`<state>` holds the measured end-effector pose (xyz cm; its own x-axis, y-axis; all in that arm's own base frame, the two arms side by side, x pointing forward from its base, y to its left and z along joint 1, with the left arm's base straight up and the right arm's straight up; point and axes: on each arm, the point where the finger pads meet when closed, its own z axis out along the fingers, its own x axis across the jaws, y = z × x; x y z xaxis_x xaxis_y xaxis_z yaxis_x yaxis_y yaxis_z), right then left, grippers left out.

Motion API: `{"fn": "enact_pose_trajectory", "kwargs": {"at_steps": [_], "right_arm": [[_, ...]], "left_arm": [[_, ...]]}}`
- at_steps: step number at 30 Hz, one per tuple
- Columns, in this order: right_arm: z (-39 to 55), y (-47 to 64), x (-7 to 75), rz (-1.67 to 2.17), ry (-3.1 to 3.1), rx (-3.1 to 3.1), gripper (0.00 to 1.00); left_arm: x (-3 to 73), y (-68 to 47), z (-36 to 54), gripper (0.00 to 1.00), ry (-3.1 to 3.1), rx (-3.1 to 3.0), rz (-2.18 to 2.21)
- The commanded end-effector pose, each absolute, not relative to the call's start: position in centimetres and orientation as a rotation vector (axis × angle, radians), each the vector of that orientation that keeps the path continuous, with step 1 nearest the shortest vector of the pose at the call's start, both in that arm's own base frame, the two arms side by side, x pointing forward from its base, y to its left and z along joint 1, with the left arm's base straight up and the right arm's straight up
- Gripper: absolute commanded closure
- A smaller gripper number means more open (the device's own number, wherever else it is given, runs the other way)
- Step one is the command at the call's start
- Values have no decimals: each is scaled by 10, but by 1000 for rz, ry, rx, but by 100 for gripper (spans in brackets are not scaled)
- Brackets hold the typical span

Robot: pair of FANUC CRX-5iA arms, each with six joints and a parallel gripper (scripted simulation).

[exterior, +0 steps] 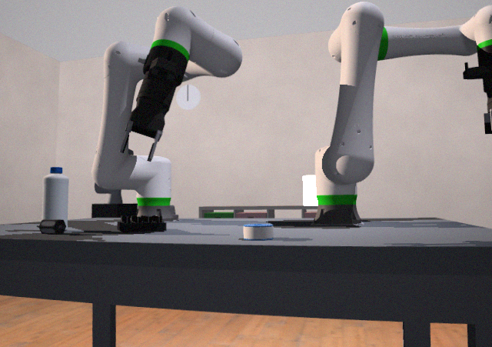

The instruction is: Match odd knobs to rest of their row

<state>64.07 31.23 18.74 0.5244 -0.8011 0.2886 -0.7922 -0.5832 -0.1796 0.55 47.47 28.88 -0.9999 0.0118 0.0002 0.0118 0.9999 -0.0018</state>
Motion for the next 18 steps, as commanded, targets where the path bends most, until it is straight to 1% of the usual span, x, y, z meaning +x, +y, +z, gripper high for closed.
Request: {"fn": "enact_pose_trajectory", "kwargs": {"at_steps": [1, 12, 14, 15, 18], "right_arm": [[174, 290, 609, -456, 1387, -2760, 0], [131, 233, 517, -228, 1313, -2847, 0], [131, 233, 517, -228, 1313, -2847, 0], [120, 220, 492, -171, 1295, -2861, 0], [111, 209, 472, -125, 1280, -2870, 0]], "left_arm": [[6, 475, 290, 0, -3142, -19, 0], [6, 475, 290, 0, -3142, -19, 0], [6, 475, 290, 0, -3142, -19, 0], [6, 475, 290, 0, -3142, -19, 0], [6, 475, 290, 0, -3142, -19, 0]]}}
